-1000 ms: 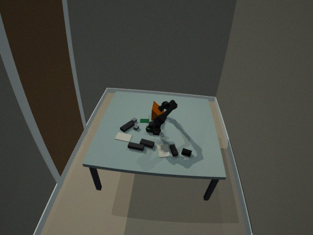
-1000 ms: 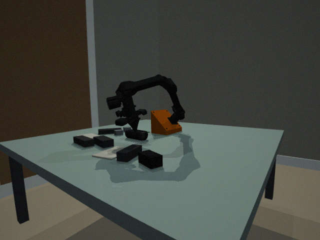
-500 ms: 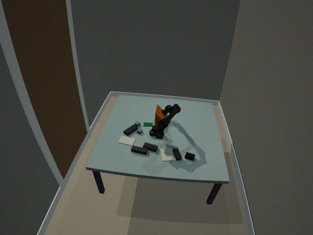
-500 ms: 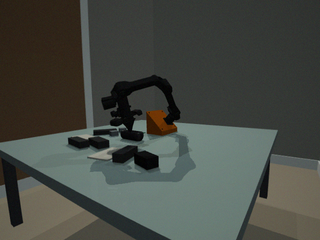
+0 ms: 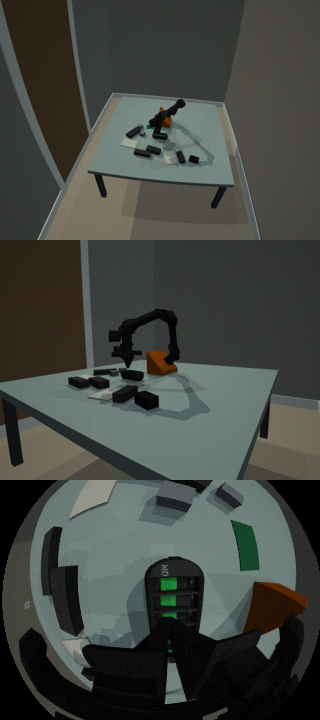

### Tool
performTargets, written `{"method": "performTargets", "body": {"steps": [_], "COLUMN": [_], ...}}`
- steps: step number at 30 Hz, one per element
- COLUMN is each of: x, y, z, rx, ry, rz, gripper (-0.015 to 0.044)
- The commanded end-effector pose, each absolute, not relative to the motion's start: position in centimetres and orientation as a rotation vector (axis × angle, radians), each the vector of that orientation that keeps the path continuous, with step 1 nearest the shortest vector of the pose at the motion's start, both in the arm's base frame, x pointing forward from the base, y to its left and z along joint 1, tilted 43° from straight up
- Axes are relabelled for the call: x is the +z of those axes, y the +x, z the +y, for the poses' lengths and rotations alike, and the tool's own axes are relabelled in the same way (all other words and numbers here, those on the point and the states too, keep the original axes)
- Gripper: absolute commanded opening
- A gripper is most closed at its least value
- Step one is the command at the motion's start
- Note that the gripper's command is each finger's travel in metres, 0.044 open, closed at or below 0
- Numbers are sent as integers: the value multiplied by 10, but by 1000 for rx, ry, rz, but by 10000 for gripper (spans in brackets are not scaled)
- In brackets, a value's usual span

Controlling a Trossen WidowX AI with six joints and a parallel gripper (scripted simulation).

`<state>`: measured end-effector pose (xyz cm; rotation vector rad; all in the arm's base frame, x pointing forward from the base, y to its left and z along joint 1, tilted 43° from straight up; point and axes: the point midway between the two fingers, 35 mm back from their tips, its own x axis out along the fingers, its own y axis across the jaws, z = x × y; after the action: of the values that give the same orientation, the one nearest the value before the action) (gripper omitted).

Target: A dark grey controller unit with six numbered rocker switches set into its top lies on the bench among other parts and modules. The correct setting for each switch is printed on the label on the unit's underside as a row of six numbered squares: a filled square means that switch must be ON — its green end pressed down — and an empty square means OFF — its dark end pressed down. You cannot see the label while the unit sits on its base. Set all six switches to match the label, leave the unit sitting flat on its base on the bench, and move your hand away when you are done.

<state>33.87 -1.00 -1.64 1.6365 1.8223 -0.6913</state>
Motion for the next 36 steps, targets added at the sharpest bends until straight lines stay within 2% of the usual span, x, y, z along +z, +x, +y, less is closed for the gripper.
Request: {"method": "performTargets", "body": {"steps": [1, 10, 25, 36], "x": [-28, -44, -45, -36], "y": [315, 269, 269, 306], "z": [-21, -35, -36, -50], "rx": [-642, -569, -566, -579], "ry": [1703, 1802, 1805, 1747], "rz": [1738, 1551, 1549, 1759], "gripper": [0, 0, 0, 289]}}
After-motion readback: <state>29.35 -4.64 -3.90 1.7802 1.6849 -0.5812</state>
